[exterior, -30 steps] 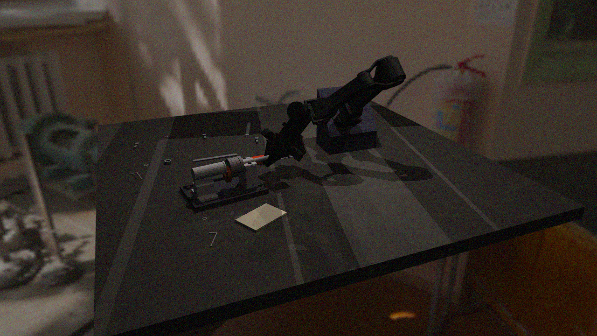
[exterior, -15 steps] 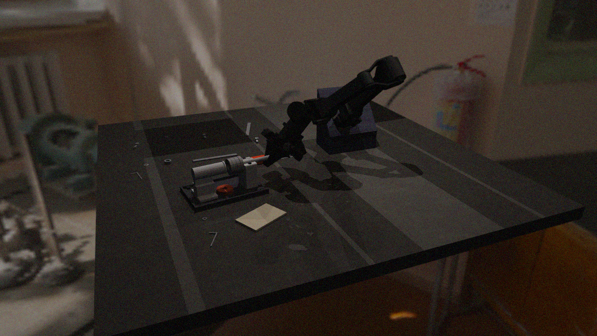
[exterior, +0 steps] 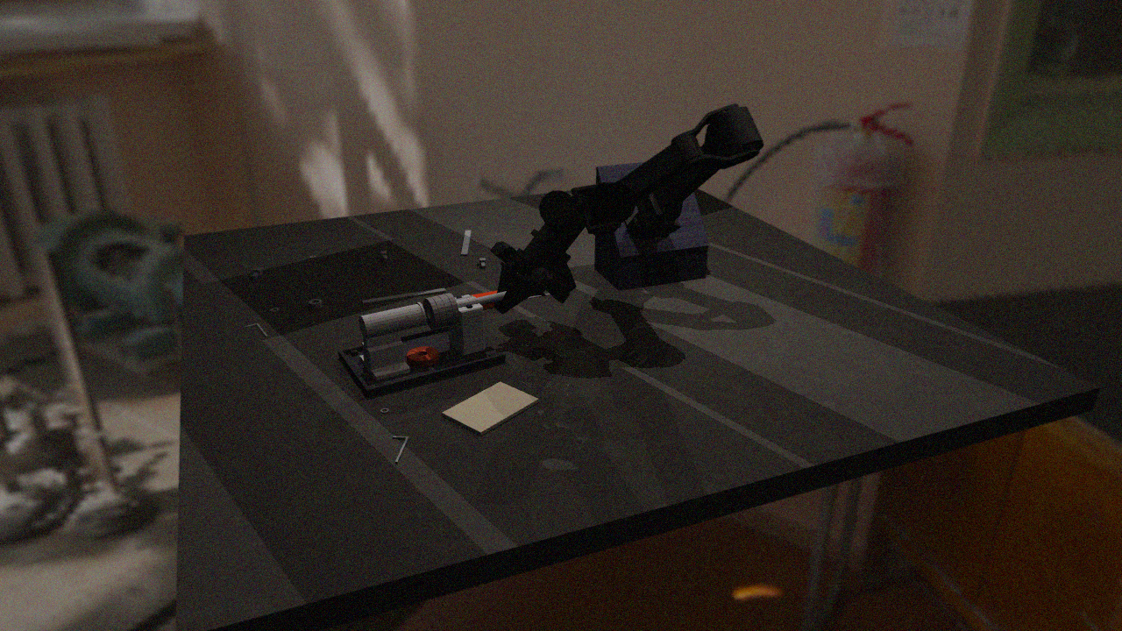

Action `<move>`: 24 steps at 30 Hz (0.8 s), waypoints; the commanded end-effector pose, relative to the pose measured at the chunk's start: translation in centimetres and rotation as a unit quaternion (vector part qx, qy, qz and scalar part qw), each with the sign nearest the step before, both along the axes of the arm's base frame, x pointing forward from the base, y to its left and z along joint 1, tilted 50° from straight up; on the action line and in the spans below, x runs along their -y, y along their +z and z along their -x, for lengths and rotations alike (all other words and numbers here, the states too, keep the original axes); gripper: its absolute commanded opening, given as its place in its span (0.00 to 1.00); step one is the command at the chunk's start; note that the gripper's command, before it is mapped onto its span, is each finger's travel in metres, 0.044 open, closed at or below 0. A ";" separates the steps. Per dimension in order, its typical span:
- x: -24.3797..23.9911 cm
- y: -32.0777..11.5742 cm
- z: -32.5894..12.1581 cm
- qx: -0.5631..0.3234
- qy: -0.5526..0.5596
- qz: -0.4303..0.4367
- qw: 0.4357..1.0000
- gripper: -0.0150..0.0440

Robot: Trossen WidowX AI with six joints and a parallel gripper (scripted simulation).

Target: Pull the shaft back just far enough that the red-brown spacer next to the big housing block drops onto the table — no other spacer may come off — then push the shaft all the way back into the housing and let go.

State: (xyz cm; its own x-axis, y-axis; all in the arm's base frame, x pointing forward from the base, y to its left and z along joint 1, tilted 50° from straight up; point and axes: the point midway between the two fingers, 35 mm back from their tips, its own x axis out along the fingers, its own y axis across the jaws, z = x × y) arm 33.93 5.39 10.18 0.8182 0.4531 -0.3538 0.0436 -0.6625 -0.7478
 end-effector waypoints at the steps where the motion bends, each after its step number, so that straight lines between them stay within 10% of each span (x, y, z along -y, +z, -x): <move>1: 0.0 0.0 -0.1 -0.002 0.000 -0.002 1.000 0.25; 24: 0.1 0.3 -0.9 -0.002 0.000 -0.002 1.000 0.25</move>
